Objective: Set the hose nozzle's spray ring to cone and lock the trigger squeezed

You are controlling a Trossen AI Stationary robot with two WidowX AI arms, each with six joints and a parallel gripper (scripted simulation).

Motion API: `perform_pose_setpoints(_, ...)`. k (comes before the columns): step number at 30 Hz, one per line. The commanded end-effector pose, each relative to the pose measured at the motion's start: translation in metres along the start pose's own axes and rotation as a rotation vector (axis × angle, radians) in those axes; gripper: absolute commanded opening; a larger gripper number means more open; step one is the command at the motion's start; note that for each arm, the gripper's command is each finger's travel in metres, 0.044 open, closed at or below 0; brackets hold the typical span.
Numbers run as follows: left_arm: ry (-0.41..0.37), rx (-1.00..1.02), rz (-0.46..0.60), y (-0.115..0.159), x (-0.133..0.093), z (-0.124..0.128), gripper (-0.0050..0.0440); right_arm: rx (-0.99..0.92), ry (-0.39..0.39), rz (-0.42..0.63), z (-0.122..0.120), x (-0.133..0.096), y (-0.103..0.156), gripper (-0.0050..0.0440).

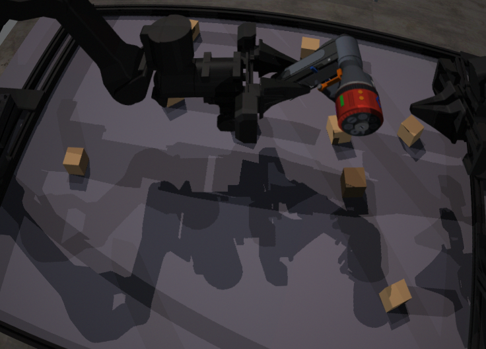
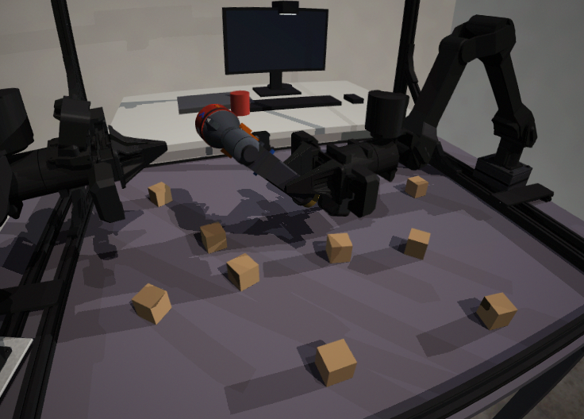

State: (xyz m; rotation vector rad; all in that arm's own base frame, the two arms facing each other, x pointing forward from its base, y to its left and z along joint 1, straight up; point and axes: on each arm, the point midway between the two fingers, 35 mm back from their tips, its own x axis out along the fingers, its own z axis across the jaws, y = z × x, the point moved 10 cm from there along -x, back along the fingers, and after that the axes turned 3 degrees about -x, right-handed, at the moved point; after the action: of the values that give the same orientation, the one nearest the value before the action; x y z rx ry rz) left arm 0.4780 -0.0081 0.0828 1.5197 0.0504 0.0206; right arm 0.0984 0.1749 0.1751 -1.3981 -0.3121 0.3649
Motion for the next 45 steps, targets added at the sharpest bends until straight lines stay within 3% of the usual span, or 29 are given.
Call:
perform_pose_setpoints(1, 0.000, -0.002, 0.020, 0.004, 0.001, 0.000, 0.0000, -0.187, -0.002, -0.001, -0.004, -0.003, 0.002, 0.0000)
perform_pose_setpoints(14, 0.000, -0.002, 0.020, 0.004, 0.001, 0.000, 0.0000, -0.845, -0.002, -0.002, -0.012, -0.010, 0.007, 0.0000)
perform_pose_setpoints(16, 0.000, -0.002, 0.020, 0.004, 0.001, 0.000, 0.0000, -0.845, -0.002, -0.002, -0.012, -0.010, 0.007, 0.0000)
perform_pose_setpoints(31, 0.000, -0.002, 0.020, 0.004, 0.001, 0.000, 0.0000, -1.624, -0.002, -0.003, -0.021, -0.018, 0.013, 0.0000)
perform_pose_setpoints(33, 0.000, -0.002, 0.020, 0.004, 0.001, 0.000, 0.0000, -1.624, -0.002, -0.003, -0.021, -0.018, 0.013, 0.0000)
perform_pose_setpoints(37, 0.000, -0.002, 0.020, 0.004, 0.001, 0.000, 0.0000, -1.805, -0.002, -0.005, -0.023, -0.020, 0.014, 0.0000)
perform_pose_setpoints(45, 0.000, -0.002, 0.020, 0.004, 0.001, 0.000, 0.0000, -1.812, -0.002, -0.005, -0.023, -0.020, 0.014, 0.0000)
